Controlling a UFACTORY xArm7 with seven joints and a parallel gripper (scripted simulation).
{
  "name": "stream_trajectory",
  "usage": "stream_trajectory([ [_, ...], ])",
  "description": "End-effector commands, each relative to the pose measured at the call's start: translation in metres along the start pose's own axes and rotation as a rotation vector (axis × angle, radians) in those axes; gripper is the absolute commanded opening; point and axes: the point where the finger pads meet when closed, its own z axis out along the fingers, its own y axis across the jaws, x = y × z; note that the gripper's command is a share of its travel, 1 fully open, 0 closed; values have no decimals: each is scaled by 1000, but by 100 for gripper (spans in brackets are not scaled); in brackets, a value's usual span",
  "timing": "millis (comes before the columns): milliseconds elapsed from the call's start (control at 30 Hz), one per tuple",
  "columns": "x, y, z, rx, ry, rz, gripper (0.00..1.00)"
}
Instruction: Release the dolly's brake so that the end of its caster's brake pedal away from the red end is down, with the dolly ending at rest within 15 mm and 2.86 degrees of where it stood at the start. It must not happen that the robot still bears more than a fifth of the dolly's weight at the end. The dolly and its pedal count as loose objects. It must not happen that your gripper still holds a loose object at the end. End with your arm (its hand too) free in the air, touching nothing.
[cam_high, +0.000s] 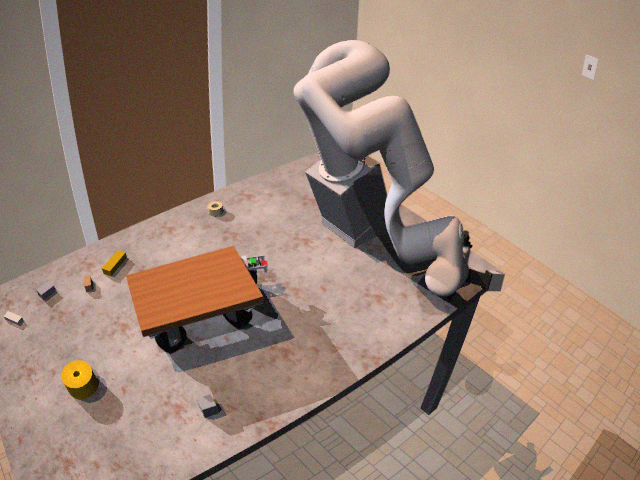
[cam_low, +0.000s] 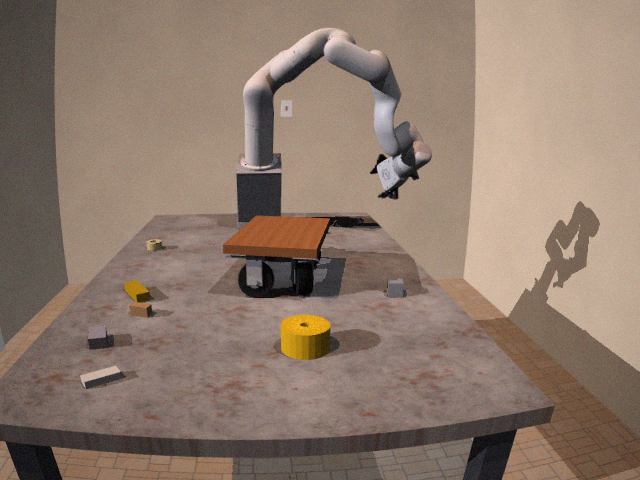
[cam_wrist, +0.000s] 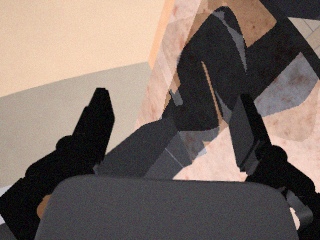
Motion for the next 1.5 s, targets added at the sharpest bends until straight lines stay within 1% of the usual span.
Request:
stream_trajectory([
  [0, 2, -1, -1, -1, 2, -3, 100],
  [533, 2, -1, -1, -1, 2, -3, 100],
  [567, 1, -1, -1, -1, 2, -3, 0],
  [667, 0, 1, -7, -6, 9, 9, 0],
  [733, -4, 6, -20, -15, 24, 36, 0],
  [800, -13, 13, -43, -30, 50, 85, 0],
  [867, -27, 24, -75, -54, 89, 159, 0],
  [900, -33, 27, -85, -69, 114, 206, 0],
  [933, -38, 30, -94, -69, 114, 206, 0],
  [967, -44, 33, -104, -86, 142, 261, 0],
  [1000, -51, 37, -116, -86, 142, 261, 0],
  [1100, -52, 37, -118, -86, 142, 261, 0],
  [1133, -69, 44, -141, -105, 173, 324, 0],
  [1467, -69, 44, -141, -105, 173, 324, 0],
])
